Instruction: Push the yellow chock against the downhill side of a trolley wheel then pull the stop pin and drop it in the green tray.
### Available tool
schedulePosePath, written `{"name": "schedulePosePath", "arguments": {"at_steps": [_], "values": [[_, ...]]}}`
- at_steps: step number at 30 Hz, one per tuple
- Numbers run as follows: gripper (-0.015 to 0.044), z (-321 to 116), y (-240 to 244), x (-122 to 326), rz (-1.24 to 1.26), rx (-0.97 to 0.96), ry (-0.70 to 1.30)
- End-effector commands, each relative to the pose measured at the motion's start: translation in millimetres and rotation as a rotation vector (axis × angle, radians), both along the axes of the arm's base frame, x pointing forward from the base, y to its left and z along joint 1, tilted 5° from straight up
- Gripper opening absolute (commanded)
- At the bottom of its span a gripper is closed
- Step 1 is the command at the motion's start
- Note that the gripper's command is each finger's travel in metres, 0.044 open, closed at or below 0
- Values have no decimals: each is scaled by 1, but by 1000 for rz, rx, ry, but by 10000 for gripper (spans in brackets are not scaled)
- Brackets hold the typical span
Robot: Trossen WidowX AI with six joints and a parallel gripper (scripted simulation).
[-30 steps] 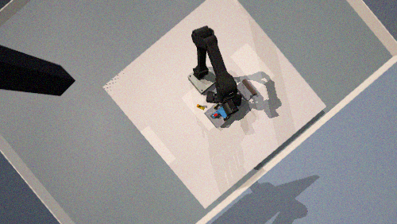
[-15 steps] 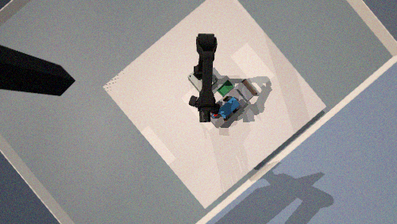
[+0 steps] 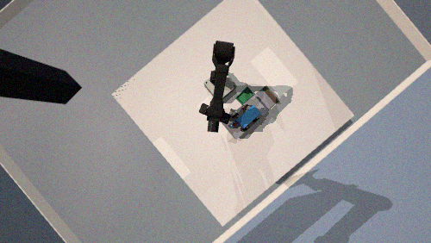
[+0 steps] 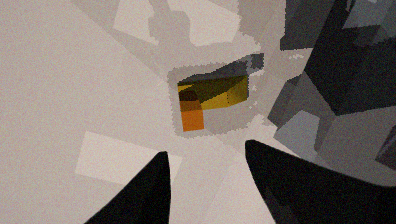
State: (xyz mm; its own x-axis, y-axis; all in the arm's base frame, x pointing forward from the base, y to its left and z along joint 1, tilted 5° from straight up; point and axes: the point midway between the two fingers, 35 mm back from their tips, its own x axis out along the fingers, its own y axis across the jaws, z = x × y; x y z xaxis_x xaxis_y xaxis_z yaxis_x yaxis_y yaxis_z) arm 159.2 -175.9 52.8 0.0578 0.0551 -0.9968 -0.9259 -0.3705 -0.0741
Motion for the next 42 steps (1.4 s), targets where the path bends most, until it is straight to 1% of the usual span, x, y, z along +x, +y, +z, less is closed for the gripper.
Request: {"name": "schedulePosePath", "arguments": {"at_steps": [1, 5, 11, 42], "values": [[190, -13, 1, -1, -2, 1, 7], [190, -25, 2, -2, -2, 1, 8], [190, -27, 2, -2, -2, 1, 8], [190, -70, 4, 0, -2, 2, 8]]}}
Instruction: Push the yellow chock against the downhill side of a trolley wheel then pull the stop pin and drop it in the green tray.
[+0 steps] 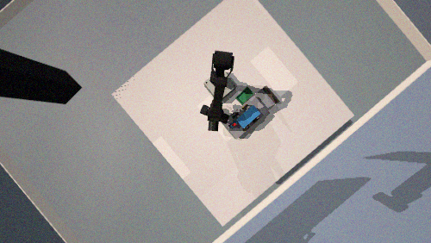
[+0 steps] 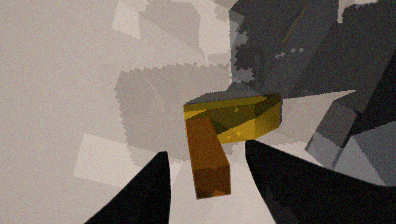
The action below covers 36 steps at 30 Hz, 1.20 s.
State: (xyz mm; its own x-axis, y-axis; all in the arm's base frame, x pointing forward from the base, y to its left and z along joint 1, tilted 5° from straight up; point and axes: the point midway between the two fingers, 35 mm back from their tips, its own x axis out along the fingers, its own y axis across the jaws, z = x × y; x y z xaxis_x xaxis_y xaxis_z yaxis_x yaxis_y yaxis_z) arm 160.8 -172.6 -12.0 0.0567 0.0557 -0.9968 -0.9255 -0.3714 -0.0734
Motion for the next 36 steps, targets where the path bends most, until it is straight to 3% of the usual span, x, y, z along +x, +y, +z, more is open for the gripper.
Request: {"name": "schedulePosePath", "arguments": {"at_steps": [1, 8, 12, 21, 36], "values": [[190, -7, 1, -1, -3, 1, 7], [190, -15, 2, -1, -3, 1, 7], [85, -12, 1, 0, 0, 2, 2], [5, -11, 1, 0, 0, 2, 2], [0, 45, 1, -4, -3, 1, 7]]}}
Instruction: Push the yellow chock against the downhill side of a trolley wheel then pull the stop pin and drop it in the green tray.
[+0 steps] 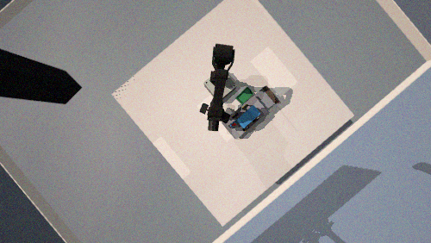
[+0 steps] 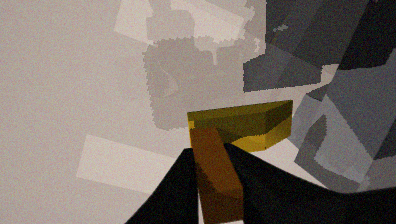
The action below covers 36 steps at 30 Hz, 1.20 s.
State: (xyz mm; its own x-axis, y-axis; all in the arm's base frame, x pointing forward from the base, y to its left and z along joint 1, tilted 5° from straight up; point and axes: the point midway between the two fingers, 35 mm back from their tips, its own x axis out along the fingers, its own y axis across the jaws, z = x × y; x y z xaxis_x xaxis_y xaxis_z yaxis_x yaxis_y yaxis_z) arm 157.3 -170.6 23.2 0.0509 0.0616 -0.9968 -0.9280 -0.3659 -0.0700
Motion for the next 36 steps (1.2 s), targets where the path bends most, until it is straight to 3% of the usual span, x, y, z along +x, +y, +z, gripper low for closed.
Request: {"name": "schedulePosePath", "arguments": {"at_steps": [1, 24, 31, 36], "values": [[0, 13, -2, -1, 3, -5, 0], [0, 97, -9, -5, 3, -6, 1], [0, 99, -9, -5, -3, -6, 1], [0, 99, -9, -5, -140, 1, 9]]}}
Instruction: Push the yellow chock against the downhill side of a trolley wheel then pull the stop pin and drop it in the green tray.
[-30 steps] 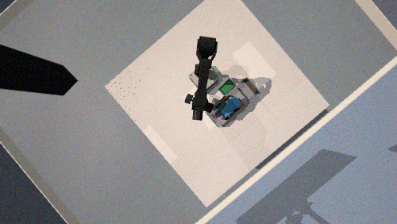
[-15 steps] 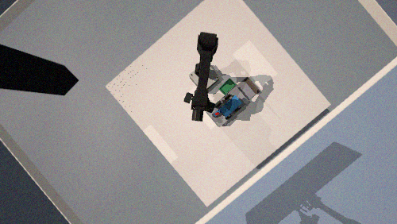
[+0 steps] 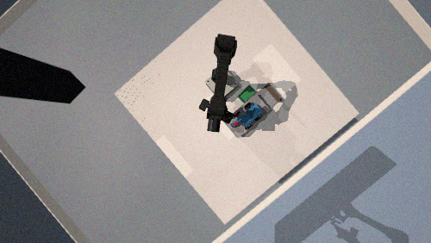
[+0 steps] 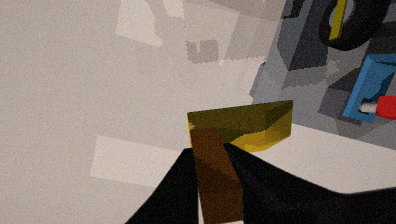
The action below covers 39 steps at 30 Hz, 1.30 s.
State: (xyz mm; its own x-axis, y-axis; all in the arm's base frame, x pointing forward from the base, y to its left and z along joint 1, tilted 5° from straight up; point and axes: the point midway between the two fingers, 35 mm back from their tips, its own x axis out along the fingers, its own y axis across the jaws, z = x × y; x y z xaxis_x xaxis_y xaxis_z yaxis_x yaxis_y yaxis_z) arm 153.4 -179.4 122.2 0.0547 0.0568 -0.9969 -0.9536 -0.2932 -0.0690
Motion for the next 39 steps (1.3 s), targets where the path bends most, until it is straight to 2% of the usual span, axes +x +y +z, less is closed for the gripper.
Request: {"name": "schedulePosePath", "arguments": {"at_steps": [1, 39], "values": [[0, 0, 0, -1, -97, 3, 10], [0, 0, 0, -1, -1386, 69, 83]]}}
